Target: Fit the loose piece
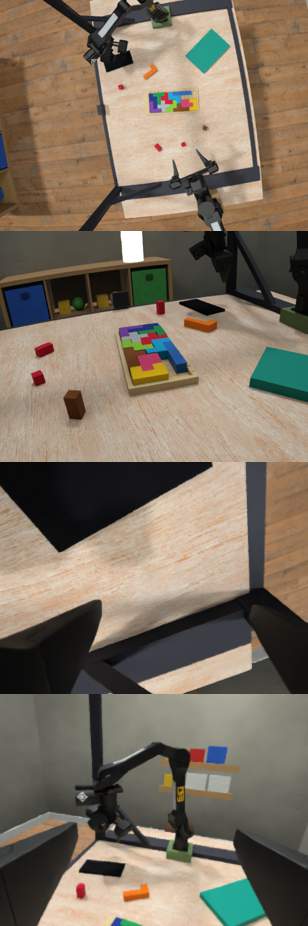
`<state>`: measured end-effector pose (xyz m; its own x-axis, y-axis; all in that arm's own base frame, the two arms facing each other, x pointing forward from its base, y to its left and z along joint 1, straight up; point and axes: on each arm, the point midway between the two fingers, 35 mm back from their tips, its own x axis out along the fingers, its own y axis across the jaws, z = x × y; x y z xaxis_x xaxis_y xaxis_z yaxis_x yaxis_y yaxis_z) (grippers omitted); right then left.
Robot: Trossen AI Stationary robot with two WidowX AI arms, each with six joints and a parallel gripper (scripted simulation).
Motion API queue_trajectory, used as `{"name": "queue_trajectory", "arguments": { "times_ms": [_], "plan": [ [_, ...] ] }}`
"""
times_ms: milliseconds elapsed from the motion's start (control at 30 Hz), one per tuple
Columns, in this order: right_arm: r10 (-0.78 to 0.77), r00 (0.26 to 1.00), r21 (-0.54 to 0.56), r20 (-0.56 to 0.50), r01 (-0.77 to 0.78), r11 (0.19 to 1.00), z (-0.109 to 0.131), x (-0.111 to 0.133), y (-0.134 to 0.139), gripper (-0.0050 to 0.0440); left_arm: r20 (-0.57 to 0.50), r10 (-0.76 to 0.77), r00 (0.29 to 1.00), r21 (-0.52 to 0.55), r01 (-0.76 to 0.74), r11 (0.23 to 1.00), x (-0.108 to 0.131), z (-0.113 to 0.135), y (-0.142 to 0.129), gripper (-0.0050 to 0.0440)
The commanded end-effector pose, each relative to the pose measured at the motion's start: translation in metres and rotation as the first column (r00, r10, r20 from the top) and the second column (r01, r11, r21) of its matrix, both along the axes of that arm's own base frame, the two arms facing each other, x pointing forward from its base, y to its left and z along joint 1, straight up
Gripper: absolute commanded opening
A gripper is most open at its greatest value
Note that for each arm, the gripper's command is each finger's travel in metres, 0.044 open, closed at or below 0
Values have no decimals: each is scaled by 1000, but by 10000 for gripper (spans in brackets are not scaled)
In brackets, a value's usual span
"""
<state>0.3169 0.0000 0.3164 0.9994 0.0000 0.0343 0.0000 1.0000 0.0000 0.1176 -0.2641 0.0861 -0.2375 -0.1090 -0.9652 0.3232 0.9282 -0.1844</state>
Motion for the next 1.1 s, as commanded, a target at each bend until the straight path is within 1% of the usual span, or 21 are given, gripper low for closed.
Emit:
{"name": "queue_trajectory", "arguments": {
  "times_ms": [0, 567, 667, 733, 833, 900, 1000, 1033, 1067],
  "plan": [
    [0, 1000, 0, 16, 0, 1000, 6, -1, 0, 440, 14, 0, 1000, -22, 0, 1000, 2, 7, -3, 440],
    [0, 1000, 0, 16, 0, 1000, 6, -1, 0, 440, 14, 0, 1000, -22, 0, 1000, 2, 7, -3, 440],
    [1, 1000, -1, 12, -1, 1000, 9, 2, 0, 440, 20, -8, 1000, -19, 9, 1000, 6, 4, 1, 368],
    [4, 1000, -2, -11, -4, 1000, 4, 8, 1, 440, 29, -29, 999, -15, 29, 999, 13, -1, 6, 320],
    [11, 997, -6, -72, -12, 1000, -8, 24, 2, 440, 68, -90, 994, -25, 92, 995, 35, -6, 17, 248],
    [15, 992, -7, -127, -16, 1000, -20, 38, 3, 440, 106, -148, 983, -30, 152, 988, 54, -11, 27, 200],
    [21, 975, -8, -220, -23, 1000, -44, 62, 5, 440, 153, -159, 975, -13, 163, 986, 84, -19, 49, 196],
    [22, 970, -8, -244, -25, 1000, -50, 67, 5, 440, 165, -171, 971, -8, 175, 985, 91, -21, 54, 196],
    [22, 970, -8, -244, -25, 1000, -50, 67, 5, 440, 165, -171, 971, -8, 175, 985, 91, -21, 54, 196]
  ]
}}
